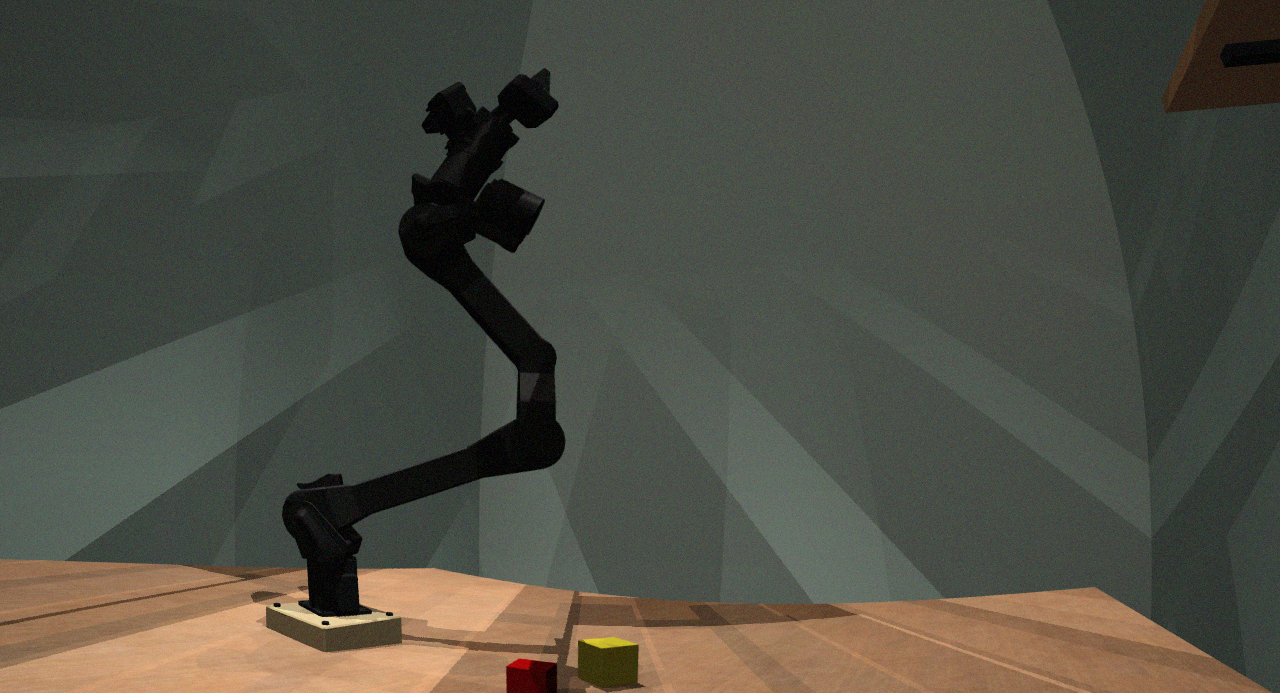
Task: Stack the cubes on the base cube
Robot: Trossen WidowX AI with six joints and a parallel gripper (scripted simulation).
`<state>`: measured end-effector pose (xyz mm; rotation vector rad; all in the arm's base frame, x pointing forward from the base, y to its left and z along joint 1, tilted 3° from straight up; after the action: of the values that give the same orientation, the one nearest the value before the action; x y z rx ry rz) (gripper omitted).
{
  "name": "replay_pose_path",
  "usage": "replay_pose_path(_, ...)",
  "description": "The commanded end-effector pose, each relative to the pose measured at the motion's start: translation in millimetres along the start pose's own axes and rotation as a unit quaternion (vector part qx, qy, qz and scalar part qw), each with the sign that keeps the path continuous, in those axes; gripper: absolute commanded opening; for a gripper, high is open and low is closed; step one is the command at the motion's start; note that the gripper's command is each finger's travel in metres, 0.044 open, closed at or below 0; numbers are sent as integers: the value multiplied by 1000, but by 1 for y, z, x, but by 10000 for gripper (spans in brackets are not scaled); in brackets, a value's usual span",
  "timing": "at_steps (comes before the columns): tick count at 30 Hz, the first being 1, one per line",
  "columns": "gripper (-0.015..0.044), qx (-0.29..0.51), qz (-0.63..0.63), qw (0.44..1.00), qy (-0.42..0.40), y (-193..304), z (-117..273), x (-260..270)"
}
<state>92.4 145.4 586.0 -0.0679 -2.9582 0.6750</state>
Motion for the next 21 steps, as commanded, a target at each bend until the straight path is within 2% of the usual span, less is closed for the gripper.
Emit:
replay_pose_path(1,374,-2,-5,1000,-3,-1,0,2)
replay_pose_path(5,269,-46,-98,993,-55,-26,1,33)
replay_pose_path(13,265,-135,-321,919,-184,-96,21,88)
replay_pose_path(21,265,-199,-514,773,-313,-171,60,108)
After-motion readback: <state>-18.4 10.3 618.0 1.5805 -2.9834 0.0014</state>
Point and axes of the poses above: the point midway between the two fingers, 35 mm back from their tips, its own z axis back along the fingers, its own x axis across the jaws, y = z × x, the point moved 3 cm from there along z, back along the fingers, and after that the axes turned 11 degrees about -z, right-handed, at the moved point
